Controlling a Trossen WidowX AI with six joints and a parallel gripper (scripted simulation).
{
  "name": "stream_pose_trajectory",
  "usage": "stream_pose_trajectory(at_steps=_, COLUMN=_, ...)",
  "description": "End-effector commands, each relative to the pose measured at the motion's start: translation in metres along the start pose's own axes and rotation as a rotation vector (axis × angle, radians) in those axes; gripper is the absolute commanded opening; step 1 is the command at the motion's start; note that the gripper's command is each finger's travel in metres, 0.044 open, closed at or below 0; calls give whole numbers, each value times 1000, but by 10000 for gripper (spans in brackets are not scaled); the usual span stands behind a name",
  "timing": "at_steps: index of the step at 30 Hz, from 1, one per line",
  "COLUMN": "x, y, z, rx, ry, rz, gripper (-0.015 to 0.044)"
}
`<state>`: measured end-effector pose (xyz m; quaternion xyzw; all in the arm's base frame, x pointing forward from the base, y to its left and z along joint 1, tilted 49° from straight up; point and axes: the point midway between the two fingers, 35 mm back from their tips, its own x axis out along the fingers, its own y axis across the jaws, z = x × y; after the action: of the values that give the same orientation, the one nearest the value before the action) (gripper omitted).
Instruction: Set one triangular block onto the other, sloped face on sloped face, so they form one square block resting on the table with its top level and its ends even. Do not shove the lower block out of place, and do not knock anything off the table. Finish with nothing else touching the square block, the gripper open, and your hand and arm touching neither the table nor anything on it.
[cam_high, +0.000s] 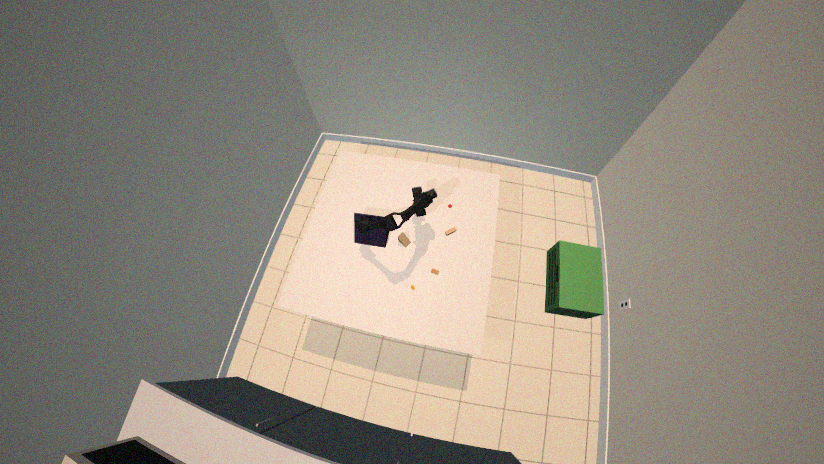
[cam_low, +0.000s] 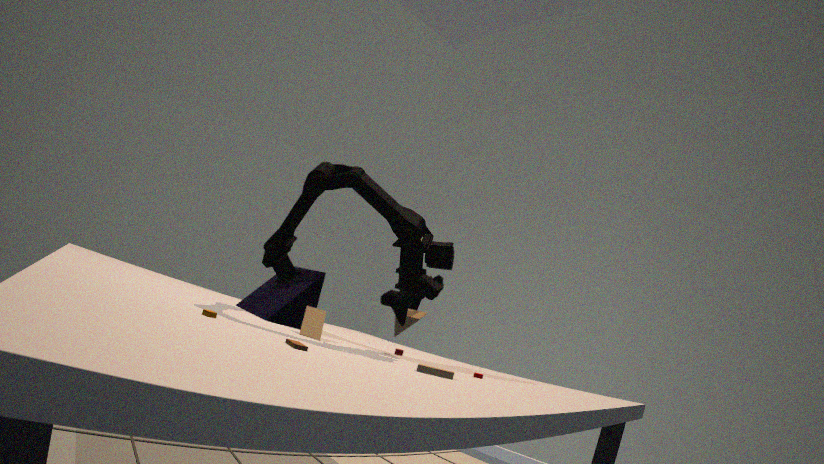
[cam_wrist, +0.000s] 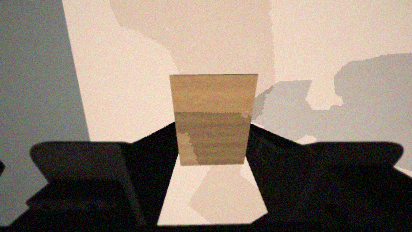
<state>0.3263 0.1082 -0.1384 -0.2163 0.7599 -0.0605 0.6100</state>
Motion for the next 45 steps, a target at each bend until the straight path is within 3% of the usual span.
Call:
stream_pose_trajectory(at_steps=1, x=-2, y=2, z=2, rx=-123, ry=-3, rz=-24, gripper=0)
stream_pose_trajectory(at_steps=45, x=-7, y=10, z=4, rx=-1596, ry=256, rz=-253, gripper=0)
